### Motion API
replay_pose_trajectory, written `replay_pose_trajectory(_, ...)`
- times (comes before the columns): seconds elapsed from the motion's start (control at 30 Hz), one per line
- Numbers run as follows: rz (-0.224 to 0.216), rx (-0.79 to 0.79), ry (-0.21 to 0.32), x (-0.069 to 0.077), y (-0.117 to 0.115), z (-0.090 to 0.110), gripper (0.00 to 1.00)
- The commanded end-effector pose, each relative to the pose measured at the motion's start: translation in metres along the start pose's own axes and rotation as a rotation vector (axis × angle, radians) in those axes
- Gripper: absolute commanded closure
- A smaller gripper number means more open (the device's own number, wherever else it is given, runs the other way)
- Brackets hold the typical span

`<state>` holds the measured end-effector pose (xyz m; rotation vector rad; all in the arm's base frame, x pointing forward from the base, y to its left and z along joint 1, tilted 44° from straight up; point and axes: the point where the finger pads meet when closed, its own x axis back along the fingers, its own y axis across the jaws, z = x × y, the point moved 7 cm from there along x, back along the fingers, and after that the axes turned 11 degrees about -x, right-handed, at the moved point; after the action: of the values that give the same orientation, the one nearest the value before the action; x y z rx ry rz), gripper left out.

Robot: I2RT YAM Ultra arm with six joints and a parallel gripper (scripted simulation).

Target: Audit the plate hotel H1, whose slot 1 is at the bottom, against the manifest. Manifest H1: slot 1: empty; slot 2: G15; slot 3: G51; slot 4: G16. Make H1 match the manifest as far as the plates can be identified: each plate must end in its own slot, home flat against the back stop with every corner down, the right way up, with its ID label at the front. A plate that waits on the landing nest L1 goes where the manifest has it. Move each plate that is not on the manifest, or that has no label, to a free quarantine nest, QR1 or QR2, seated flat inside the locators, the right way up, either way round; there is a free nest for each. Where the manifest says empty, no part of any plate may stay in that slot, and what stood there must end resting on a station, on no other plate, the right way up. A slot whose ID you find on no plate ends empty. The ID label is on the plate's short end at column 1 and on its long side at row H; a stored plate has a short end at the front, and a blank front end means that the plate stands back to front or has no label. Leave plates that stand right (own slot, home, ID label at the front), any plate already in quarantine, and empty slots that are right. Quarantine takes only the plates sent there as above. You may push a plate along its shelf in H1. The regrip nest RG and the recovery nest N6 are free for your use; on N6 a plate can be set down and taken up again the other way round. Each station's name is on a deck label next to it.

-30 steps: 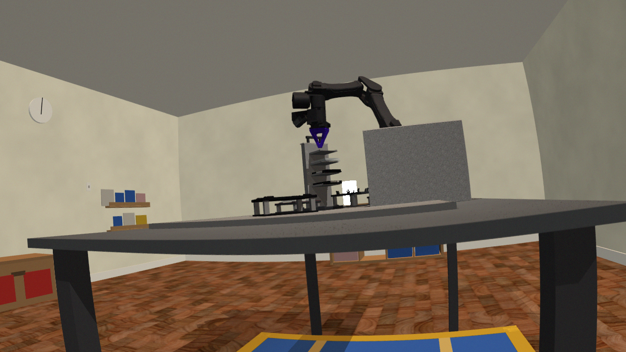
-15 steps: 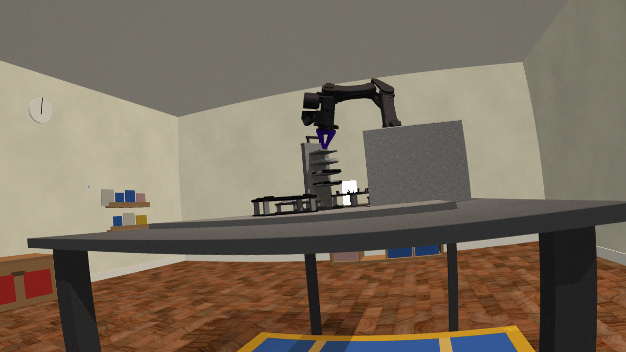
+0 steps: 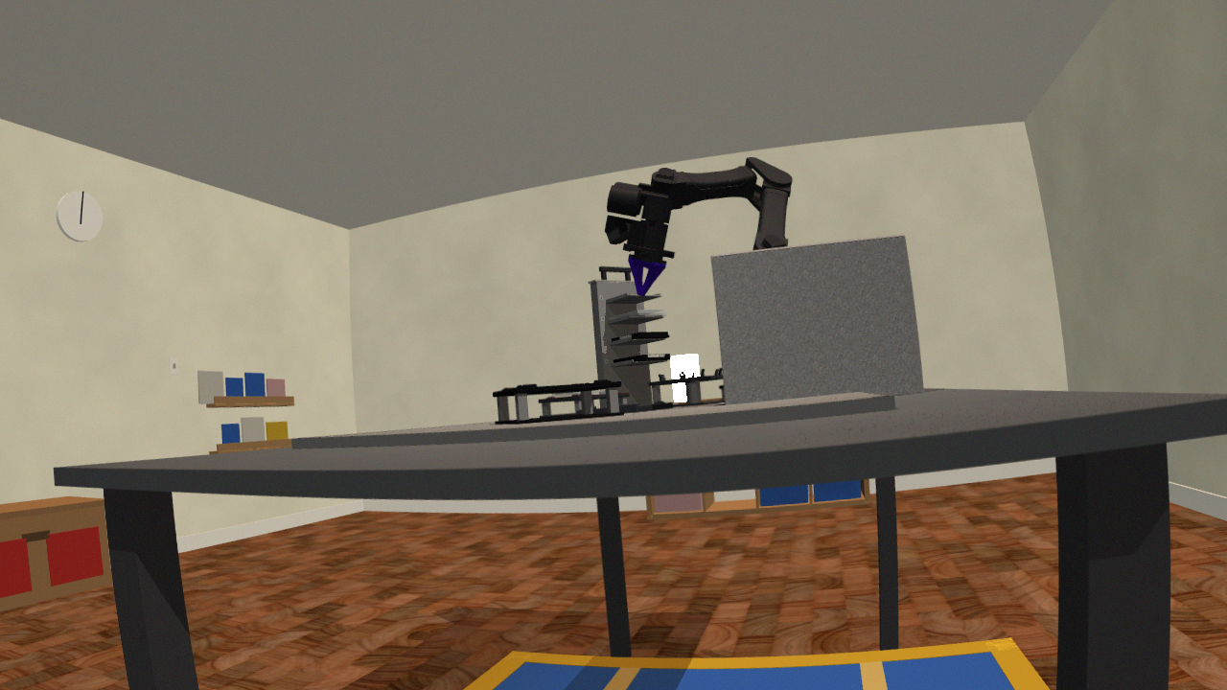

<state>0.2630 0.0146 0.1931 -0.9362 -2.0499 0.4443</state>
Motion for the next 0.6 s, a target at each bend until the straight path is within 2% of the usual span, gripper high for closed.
replay_pose_trajectory(0.0,0.002,-0.049,-0.054,0.003,0.001,-0.007,1.0)
replay_pose_trajectory(0.5,0.032,-0.208,-0.244,0.002,0.005,0.005,1.0)
replay_pose_trajectory(0.57,0.032,-0.208,-0.244,0.002,0.005,0.005,1.0)
